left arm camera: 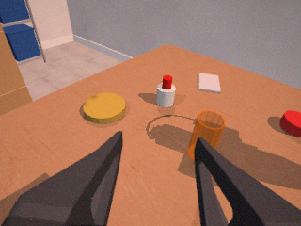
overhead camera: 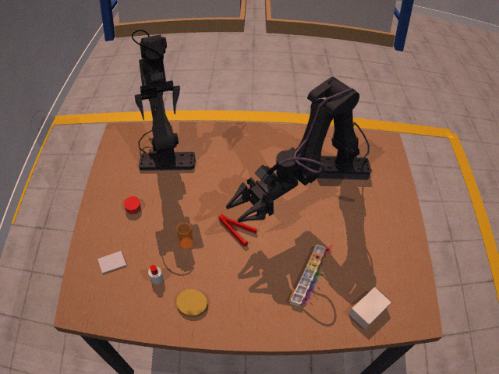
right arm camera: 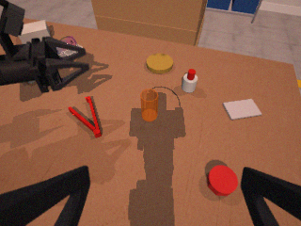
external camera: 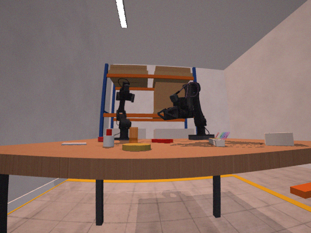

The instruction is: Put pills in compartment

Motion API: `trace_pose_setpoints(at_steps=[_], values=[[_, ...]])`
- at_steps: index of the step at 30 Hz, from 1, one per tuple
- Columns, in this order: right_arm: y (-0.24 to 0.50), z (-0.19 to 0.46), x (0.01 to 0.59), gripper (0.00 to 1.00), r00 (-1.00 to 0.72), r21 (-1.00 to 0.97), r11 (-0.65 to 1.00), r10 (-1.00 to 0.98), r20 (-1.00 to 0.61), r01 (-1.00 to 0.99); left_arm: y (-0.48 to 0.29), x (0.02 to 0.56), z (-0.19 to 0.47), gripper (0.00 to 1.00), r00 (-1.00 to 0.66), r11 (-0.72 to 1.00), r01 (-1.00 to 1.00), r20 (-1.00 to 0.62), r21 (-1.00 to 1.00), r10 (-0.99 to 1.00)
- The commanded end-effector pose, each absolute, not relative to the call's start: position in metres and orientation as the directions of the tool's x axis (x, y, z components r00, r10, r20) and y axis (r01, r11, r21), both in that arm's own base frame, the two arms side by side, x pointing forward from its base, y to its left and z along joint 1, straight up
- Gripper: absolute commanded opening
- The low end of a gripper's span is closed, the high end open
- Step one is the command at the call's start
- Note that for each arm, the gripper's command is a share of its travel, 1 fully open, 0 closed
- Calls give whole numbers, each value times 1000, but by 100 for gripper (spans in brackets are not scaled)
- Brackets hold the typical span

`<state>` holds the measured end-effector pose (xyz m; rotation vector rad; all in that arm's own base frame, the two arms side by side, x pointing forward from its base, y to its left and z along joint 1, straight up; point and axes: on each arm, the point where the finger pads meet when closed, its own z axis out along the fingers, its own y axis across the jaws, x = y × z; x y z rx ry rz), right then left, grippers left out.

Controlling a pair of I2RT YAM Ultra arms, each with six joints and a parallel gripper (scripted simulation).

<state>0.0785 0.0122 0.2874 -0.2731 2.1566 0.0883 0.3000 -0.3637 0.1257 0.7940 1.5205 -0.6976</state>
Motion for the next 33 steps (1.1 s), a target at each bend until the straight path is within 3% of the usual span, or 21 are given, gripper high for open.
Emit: trace_pose_setpoints(at_steps=[1, 20, 33], values=[[12, 293, 74, 100, -529, -42, 972, -163, -833, -233, -329, 310, 140, 56, -76, 662, 749, -992, 9, 100], [12, 293, 74, 100, -529, -42, 972, -163, -833, -233, -177, 344, 276, 56, -31, 901, 434, -999, 5, 20], [12, 293, 74, 100, -529, -42, 972, -163, -833, -233, -85, 363, 350, 56, -9, 974, 224, -1000, -9, -7]])
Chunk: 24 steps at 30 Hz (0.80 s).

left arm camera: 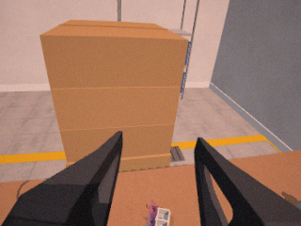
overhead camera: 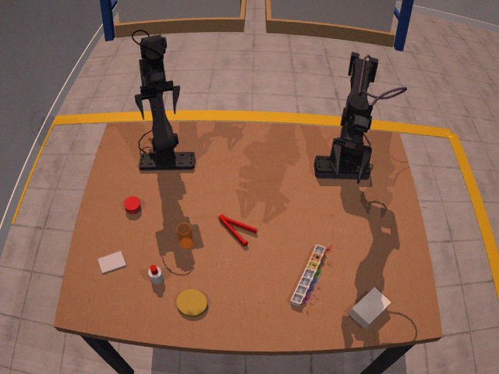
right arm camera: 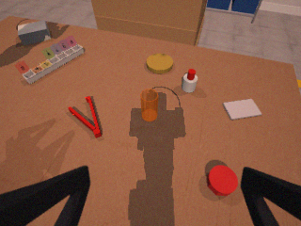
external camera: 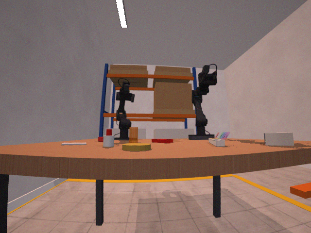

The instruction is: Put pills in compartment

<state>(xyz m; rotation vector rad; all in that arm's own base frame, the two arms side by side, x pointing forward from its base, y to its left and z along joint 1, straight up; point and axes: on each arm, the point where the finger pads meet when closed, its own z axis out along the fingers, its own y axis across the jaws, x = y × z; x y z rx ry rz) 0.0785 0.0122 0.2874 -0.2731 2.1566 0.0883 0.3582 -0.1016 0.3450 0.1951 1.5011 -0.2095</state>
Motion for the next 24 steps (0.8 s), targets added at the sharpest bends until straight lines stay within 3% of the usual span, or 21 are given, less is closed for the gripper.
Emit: trace_pose_setpoints(at_steps=[1, 21, 24], values=[[12, 293, 74, 100, -529, -42, 972, -163, -833, -233, -78, 364, 356, 56, -7, 979, 206, -1000, -11, -10], [12, 293, 74, 100, -529, -42, 972, -163, -833, -233, 2, 383, 418, 56, 14, 1000, 5, -999, -28, -28], [12, 293, 74, 100, -529, -42, 972, -163, -833, -233, -3, 381, 402, 90, -37, 1000, 18, -999, 0, 1]])
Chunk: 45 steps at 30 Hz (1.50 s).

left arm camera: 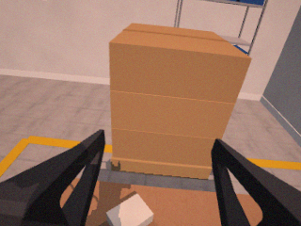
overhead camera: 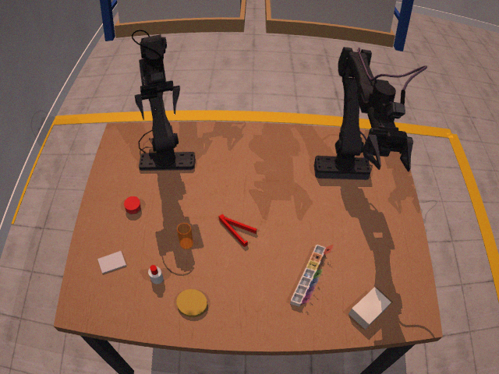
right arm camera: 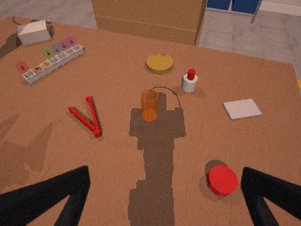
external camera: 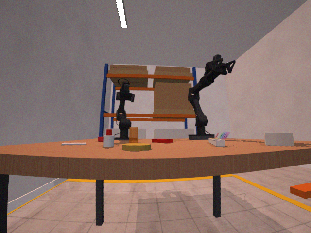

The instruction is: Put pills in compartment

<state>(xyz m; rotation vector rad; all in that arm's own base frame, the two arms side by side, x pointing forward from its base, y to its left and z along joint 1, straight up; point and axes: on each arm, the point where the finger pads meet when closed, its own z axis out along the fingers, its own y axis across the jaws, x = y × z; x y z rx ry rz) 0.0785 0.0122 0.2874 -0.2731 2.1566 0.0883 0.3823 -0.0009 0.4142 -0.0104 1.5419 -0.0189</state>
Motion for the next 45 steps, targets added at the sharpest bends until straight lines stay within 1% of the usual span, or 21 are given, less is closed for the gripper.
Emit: trace_pose_setpoints(at_steps=[1, 4, 6, 8, 15, 20, 31, 45], values=[[12, 293, 74, 100, -529, -42, 972, -163, -833, -233, -9, 380, 391, 100, -75, 999, 34, -997, 11, 14], [12, 293, 74, 100, -529, -42, 972, -163, -833, -233, -22, 382, 338, 100, -227, 997, 68, -972, 41, 55], [12, 293, 74, 100, -529, -42, 972, -163, -833, -233, -22, 382, 338, 100, -227, 997, 68, -972, 41, 55], [12, 293, 74, 100, -529, -42, 972, -163, -833, -233, -41, 381, 296, 100, -337, 991, 123, -937, 55, 94], [12, 293, 74, 100, -529, -42, 972, -163, -833, -233, -94, 382, 196, 100, -561, 957, 285, -802, 42, 202], [12, 293, 74, 100, -529, -42, 972, -163, -833, -233, -124, 388, 143, 100, -660, 931, 365, -699, 23, 276], [12, 293, 74, 100, -529, -42, 972, -163, -833, -233, -149, 391, 86, 100, -739, 905, 425, -578, -1, 347], [12, 293, 74, 100, -529, -42, 972, -163, -833, -233, -152, 396, 86, 100, -734, 905, 425, -584, 5, 347]])
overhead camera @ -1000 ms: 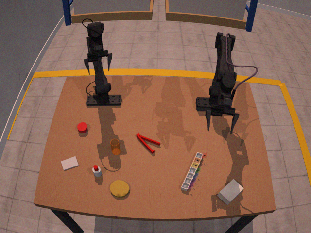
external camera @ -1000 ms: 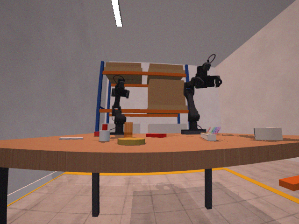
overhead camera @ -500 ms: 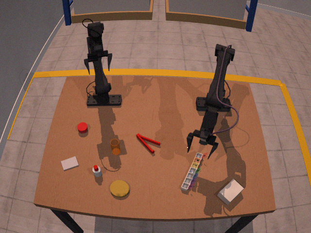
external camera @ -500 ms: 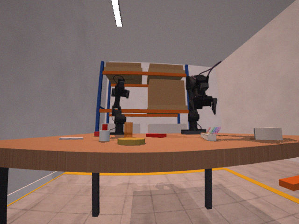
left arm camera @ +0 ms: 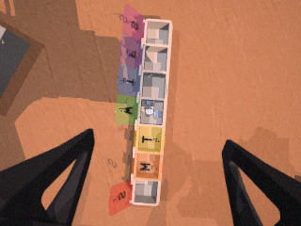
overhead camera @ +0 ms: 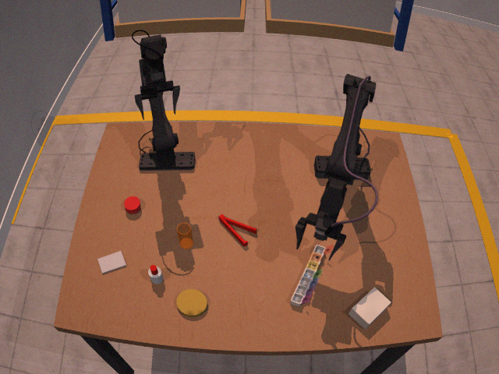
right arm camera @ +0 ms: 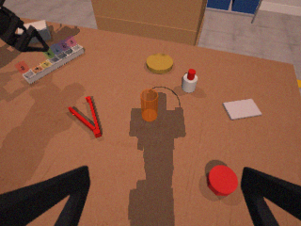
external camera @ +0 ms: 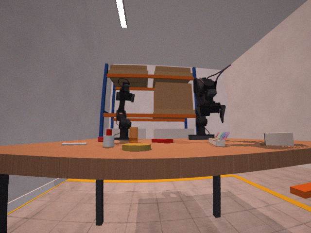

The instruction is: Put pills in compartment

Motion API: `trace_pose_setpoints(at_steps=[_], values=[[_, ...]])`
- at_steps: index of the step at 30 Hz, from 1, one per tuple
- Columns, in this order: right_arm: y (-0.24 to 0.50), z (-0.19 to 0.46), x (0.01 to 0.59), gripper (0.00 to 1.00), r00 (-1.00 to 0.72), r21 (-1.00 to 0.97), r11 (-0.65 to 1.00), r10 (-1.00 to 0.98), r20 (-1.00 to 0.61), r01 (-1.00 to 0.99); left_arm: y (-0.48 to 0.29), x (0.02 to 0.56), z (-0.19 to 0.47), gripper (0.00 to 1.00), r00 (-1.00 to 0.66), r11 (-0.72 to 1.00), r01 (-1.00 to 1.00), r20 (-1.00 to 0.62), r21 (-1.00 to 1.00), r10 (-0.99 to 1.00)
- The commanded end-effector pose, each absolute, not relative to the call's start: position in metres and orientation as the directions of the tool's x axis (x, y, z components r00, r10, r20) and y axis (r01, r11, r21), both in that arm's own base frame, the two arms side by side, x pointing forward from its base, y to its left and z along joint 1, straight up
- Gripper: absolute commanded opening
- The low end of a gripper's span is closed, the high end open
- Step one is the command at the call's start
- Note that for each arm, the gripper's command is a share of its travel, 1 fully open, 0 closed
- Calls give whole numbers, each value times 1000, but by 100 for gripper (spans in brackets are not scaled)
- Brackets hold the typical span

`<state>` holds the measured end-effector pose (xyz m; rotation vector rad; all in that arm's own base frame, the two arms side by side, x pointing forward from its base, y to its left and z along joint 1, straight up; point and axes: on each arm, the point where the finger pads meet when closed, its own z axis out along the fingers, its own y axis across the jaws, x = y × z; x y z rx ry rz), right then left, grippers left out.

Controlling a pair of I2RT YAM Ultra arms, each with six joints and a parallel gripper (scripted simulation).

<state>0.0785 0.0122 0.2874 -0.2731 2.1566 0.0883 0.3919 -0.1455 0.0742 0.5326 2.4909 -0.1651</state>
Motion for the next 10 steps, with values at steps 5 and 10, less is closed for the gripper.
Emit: trace_pose_setpoints(at_steps=[5, 10], values=[[12, 293, 74, 100, -529, -42, 972, -163, -833, -233, -148, 394, 82, 100, -744, 910, 414, -575, 2, 340], [12, 293, 74, 100, -529, -42, 972, -163, -833, -233, -148, 394, 82, 100, -744, 910, 414, -575, 2, 340]])
